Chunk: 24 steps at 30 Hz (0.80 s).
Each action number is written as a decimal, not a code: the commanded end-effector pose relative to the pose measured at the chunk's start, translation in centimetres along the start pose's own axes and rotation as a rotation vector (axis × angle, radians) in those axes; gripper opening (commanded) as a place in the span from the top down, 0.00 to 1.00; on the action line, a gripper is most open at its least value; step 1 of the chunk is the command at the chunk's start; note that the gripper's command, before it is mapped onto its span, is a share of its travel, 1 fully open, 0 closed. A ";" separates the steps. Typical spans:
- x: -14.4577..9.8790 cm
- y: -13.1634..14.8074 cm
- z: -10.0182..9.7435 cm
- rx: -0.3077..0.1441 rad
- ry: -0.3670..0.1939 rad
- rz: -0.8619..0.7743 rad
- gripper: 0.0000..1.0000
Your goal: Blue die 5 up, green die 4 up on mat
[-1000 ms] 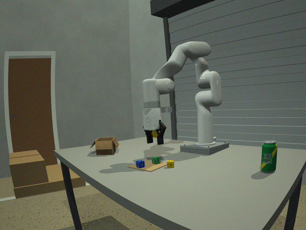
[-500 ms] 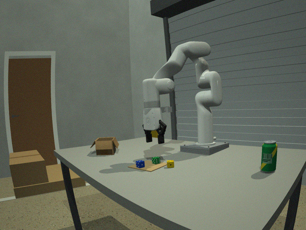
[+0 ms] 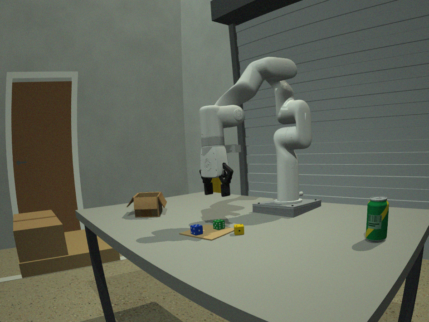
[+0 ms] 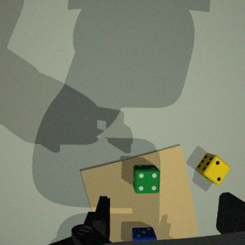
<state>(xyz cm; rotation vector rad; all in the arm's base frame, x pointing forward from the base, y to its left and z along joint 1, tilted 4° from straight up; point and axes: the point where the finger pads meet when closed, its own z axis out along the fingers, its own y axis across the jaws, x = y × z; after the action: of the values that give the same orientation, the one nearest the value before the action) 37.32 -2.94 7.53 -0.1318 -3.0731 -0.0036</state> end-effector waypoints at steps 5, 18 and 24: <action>-0.1 0.1 -3.2 0.000 -0.004 0.000 0.00; -0.1 0.2 -6.9 0.000 -0.004 0.000 0.00; -0.1 0.2 -6.9 0.000 -0.004 0.000 0.00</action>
<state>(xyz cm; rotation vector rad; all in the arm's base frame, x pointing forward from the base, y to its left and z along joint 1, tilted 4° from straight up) 37.74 -2.78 14.21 -0.1318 -3.0723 -0.0031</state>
